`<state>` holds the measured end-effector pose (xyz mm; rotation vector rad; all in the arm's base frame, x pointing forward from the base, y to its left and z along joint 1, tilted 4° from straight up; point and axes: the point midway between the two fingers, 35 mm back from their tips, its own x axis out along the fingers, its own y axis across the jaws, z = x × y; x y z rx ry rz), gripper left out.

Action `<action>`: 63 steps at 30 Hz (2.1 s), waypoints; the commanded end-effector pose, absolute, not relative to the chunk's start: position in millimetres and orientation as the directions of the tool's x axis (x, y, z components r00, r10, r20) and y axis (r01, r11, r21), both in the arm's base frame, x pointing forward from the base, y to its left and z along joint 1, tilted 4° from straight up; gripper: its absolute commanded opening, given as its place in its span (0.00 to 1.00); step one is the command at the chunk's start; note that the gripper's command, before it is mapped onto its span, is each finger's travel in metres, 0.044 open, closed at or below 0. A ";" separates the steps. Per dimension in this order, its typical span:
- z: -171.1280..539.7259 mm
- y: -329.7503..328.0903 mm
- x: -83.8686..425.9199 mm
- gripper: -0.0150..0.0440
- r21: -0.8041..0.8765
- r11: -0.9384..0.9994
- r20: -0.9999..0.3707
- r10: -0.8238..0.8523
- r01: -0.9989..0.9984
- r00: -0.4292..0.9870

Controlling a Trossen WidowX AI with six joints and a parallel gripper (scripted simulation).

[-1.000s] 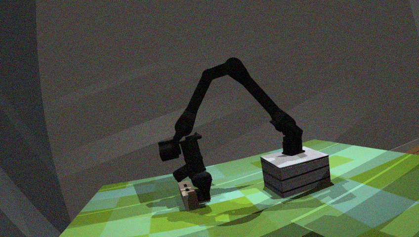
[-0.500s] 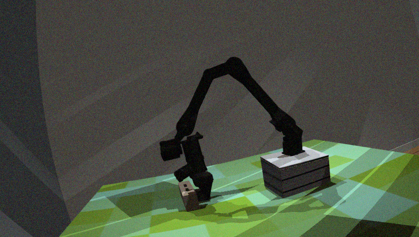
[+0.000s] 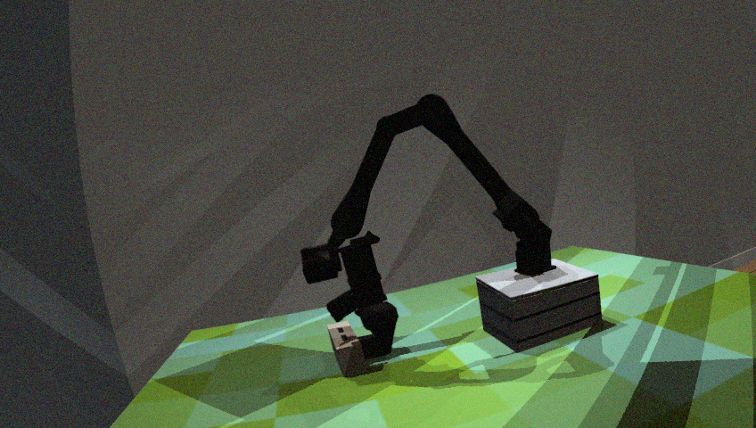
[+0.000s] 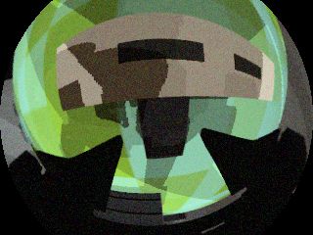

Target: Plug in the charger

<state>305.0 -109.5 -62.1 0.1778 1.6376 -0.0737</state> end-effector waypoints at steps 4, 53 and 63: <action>-63.1 -107.6 295.2 1.00 0.063 0.986 -0.995 0.075 0.156 -0.070; 13.9 -109.1 281.2 1.00 0.058 0.986 -0.867 -0.028 0.157 0.498; 13.9 -109.1 281.2 1.00 0.058 0.986 -0.867 -0.028 0.157 0.498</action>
